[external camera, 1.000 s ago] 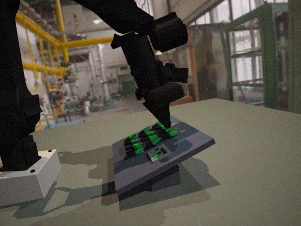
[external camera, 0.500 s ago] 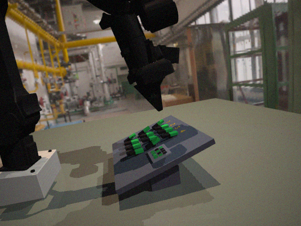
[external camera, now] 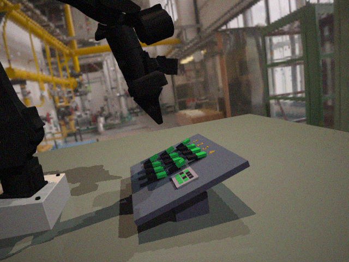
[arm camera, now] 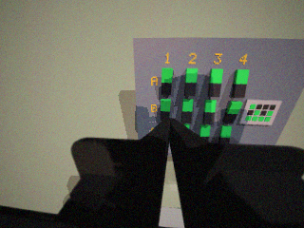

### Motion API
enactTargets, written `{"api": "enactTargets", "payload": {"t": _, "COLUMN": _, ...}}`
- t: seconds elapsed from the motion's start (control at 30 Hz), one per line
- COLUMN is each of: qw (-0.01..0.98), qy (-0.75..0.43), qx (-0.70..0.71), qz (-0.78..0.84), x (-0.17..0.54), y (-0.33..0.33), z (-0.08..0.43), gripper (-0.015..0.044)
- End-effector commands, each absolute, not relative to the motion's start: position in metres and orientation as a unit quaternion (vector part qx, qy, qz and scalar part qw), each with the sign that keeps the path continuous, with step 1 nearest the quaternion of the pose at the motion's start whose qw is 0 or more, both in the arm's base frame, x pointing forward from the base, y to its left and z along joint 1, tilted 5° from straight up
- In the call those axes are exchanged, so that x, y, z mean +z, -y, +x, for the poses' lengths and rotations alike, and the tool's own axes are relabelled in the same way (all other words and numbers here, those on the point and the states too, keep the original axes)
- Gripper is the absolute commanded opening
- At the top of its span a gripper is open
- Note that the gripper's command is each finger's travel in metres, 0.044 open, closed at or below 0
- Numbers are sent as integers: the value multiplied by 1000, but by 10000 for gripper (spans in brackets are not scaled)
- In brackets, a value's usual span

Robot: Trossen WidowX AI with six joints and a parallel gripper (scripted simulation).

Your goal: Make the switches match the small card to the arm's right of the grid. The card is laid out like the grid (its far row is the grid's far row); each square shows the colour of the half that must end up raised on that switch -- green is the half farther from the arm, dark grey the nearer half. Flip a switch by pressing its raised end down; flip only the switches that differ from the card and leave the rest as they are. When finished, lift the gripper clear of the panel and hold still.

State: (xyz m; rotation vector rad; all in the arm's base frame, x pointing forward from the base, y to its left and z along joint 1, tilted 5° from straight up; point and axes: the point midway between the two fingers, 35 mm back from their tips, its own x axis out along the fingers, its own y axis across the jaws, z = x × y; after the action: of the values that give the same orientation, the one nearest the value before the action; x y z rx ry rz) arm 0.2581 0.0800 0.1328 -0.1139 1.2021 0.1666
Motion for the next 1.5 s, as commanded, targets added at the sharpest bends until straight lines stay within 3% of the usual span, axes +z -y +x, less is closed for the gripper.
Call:
{"api": "enactTargets", "payload": {"t": 0.0, "qw": 816, "qy": -571, "qx": 73, "qz": -52, "x": 111, "y": -84, "z": 263, "gripper": 0}}
{"api": "enactTargets", "payload": {"t": 1.47, "qw": 814, "qy": -575, "qx": 73, "qz": -52, "x": 78, "y": -86, "z": 275, "gripper": 0}}
